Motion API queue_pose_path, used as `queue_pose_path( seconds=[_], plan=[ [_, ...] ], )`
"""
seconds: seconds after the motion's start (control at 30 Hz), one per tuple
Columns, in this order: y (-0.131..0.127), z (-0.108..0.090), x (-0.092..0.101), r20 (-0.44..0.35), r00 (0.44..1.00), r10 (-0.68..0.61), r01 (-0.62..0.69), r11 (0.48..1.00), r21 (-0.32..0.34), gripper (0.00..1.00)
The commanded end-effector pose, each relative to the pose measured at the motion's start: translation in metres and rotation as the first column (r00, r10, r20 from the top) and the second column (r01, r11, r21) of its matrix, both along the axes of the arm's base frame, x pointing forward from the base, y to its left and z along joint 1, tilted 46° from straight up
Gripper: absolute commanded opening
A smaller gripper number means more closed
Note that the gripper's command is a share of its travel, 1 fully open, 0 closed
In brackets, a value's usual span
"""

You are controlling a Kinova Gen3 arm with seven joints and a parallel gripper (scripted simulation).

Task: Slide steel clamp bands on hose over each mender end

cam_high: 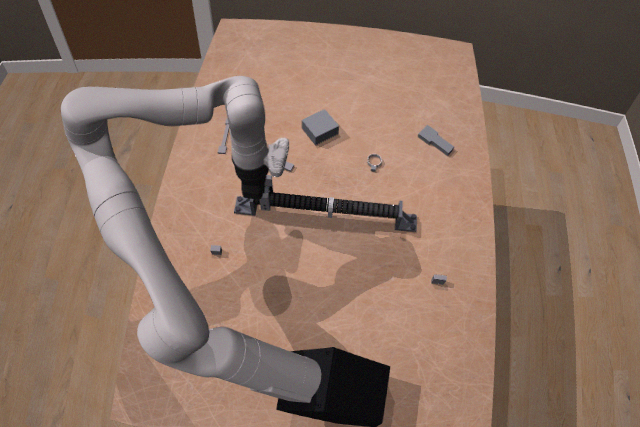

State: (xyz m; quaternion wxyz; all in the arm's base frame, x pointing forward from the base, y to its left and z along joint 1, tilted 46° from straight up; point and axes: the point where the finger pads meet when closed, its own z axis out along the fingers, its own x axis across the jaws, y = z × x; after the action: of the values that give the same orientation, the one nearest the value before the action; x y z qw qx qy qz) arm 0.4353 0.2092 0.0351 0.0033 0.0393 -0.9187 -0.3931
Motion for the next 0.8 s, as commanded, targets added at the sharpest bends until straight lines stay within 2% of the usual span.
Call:
queue_pose_path(
  seconds=[0.0, 0.5, 0.77],
  plan=[
    [-0.002, 0.0, 0.001, 0.001, 1.0, -0.002, 0.002, 1.0, 0.0, 0.75],
    [-0.014, -0.013, 0.002, 0.001, 1.0, -0.002, 0.002, 1.0, 0.0, 0.75],
    [-0.026, -0.026, 0.003, 0.001, 1.0, -0.002, 0.002, 1.0, 0.0, 0.75]
  ],
)
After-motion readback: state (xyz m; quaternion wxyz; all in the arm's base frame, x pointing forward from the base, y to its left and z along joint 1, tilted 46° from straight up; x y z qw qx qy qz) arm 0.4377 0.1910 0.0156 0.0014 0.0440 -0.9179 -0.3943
